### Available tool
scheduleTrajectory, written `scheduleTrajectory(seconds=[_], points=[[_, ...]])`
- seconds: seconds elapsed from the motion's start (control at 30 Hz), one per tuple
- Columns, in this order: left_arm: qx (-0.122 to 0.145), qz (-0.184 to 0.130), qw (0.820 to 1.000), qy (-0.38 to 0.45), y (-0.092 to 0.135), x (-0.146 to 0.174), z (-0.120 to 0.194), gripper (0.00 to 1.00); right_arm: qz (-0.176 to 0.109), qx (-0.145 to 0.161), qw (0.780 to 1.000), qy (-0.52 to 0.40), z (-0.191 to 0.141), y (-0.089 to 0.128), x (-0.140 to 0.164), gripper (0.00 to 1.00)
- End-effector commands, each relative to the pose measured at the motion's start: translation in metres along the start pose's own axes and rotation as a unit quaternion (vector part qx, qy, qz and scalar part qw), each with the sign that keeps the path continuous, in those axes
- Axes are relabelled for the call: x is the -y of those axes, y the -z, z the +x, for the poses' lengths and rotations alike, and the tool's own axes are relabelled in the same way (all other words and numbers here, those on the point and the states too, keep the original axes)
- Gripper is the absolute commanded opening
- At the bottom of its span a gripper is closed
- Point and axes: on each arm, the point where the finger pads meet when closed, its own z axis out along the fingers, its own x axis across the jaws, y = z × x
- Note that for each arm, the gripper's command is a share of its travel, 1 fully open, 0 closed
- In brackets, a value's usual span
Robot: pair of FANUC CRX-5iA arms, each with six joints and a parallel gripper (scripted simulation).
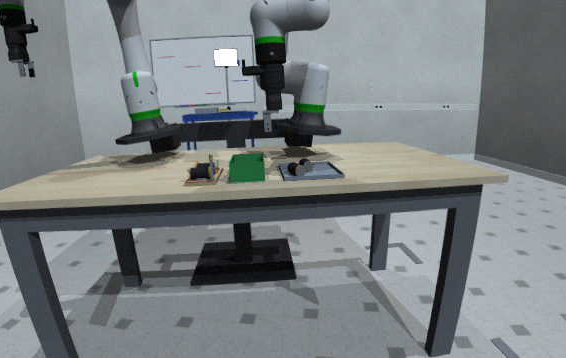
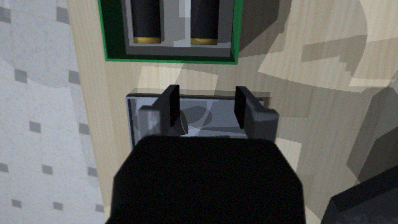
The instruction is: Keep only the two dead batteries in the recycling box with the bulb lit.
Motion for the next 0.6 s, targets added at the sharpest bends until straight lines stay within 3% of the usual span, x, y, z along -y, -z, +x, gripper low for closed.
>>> scheduleTrajectory(seconds=[0.0,0.27,0.57], points=[[0.009,0.02,1.0,-0.006,0.011,-0.046,-0.006,0.9,-0.007,0.003,1.0,-0.006,-0.005,0.008,0.0,1.0],[0.009,0.018,1.0,-0.006,0.01,-0.102,-0.003,0.9,-0.007,0.003,1.0,-0.006,-0.005,0.008,0.0,1.0],[0.01,0.017,1.0,-0.006,0.009,-0.119,-0.002,0.9,-0.007,0.003,1.0,-0.006,-0.005,0.008,0.0,1.0]])
